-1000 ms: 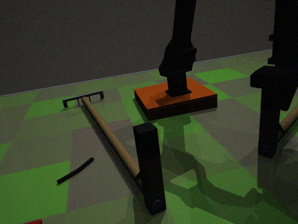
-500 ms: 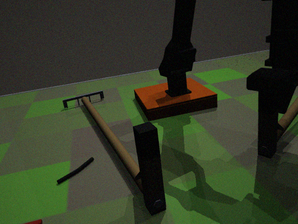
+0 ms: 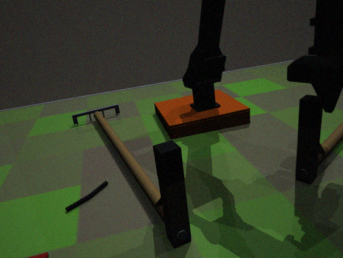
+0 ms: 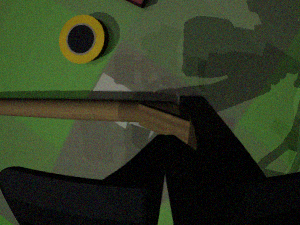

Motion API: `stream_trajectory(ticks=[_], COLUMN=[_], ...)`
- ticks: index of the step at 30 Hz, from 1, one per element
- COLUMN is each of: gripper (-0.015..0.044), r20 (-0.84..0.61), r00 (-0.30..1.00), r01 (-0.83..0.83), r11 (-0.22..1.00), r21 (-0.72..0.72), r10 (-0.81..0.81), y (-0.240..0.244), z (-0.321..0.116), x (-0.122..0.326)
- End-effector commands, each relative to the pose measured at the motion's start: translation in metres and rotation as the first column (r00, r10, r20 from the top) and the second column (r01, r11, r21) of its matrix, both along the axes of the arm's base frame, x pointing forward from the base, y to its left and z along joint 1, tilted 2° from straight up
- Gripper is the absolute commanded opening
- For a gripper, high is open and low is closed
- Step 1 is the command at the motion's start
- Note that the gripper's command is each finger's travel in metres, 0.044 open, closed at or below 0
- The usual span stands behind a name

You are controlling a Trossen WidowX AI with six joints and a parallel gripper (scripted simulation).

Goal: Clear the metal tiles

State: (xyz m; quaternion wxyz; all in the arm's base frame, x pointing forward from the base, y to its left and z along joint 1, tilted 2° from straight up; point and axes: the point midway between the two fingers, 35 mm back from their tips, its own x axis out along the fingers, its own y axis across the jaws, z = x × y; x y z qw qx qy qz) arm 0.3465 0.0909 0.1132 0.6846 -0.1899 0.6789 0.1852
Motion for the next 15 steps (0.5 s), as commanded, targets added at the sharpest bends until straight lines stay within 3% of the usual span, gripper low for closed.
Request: stream_trajectory(ticks=[1, 15], gripper=[0.0000, 0.0000], r20=[0.003, 0.003], r00=[1.000, 1.000], r01=[0.003, 0.003], r11=[1.000, 1.000], r21=[-0.003, -0.003], r10=[-0.003, -0.003], y=[0.000, 0.000], z=[0.013, 0.058], x=[0.001, -0.003])
